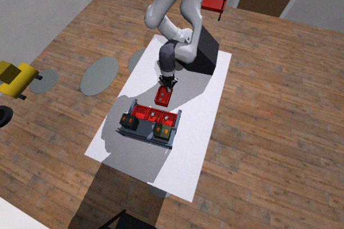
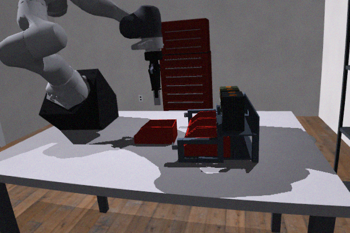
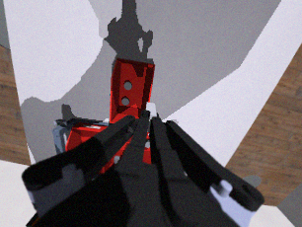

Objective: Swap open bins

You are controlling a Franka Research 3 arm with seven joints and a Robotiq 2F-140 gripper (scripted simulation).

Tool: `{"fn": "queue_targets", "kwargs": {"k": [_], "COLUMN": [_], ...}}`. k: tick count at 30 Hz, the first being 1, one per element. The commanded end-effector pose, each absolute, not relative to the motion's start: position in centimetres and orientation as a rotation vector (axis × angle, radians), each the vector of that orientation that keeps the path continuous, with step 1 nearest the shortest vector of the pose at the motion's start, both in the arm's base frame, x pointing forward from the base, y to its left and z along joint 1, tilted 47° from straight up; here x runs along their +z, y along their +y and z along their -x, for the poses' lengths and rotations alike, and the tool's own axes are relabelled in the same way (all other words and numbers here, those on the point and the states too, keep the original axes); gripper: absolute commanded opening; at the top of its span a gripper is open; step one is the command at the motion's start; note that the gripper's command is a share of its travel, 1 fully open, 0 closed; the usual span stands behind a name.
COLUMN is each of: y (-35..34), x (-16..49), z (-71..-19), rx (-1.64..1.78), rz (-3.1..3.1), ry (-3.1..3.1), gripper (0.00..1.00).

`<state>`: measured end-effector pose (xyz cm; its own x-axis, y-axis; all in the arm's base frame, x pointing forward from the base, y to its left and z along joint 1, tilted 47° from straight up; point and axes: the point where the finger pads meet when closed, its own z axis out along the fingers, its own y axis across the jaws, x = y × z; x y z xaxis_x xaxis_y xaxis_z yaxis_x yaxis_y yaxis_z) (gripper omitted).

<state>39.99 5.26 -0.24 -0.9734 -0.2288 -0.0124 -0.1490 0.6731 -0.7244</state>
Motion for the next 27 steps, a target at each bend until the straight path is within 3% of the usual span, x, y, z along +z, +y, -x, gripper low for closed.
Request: {"fn": "queue_targets", "kwargs": {"k": [1,17,27], "y": [5.3,5.1,-1.0], "x": [-0.1,0.1,6.6], "z": [-40.0,-40.4,-50.9], "rx": [-1.193,-1.182,-0.998], "rz": [0.310,0.254,-0.506], "ry": [2.776,2.772,2.572], "gripper": [0.00,0.00,0.00]}}
